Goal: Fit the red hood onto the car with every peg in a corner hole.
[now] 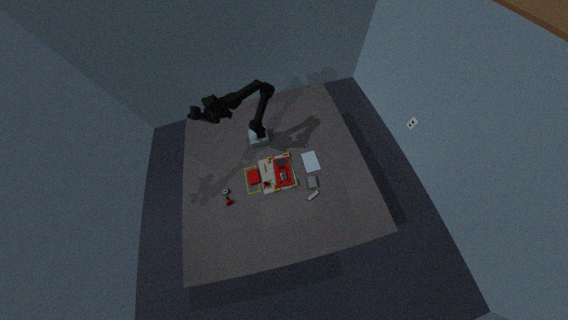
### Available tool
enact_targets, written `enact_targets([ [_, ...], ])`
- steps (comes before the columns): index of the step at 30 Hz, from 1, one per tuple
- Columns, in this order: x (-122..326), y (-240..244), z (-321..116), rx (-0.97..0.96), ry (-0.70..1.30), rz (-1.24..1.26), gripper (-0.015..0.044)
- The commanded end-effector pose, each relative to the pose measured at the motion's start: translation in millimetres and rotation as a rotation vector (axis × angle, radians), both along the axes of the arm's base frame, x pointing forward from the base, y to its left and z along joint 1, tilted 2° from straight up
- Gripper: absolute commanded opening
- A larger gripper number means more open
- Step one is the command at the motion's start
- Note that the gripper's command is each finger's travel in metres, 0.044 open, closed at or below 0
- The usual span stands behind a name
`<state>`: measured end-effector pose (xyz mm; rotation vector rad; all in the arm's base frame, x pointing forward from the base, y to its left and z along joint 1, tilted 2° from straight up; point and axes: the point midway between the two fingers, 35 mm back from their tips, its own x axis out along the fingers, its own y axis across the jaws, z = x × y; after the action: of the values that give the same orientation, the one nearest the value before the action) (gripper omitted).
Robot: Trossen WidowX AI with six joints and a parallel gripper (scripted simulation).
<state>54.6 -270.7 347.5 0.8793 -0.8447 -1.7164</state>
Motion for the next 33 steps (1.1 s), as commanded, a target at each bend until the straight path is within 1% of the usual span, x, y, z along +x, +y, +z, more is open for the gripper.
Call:
enact_targets([
  [1, 33, -9, -19, 0.116, 0.167, 0.144, 0.0440],
  [9, 102, -11, -69, 0.332, 0.538, 0.482, 0.0440],
  [16, 157, 7, -119, 0.482, 0.874, 0.816, 0.0440],
  [25, 213, 53, -186, 0.608, 1.292, 1.297, 0.0440],
  [33, 242, 113, -245, 0.651, 1.632, 1.788, 0.0440],
])
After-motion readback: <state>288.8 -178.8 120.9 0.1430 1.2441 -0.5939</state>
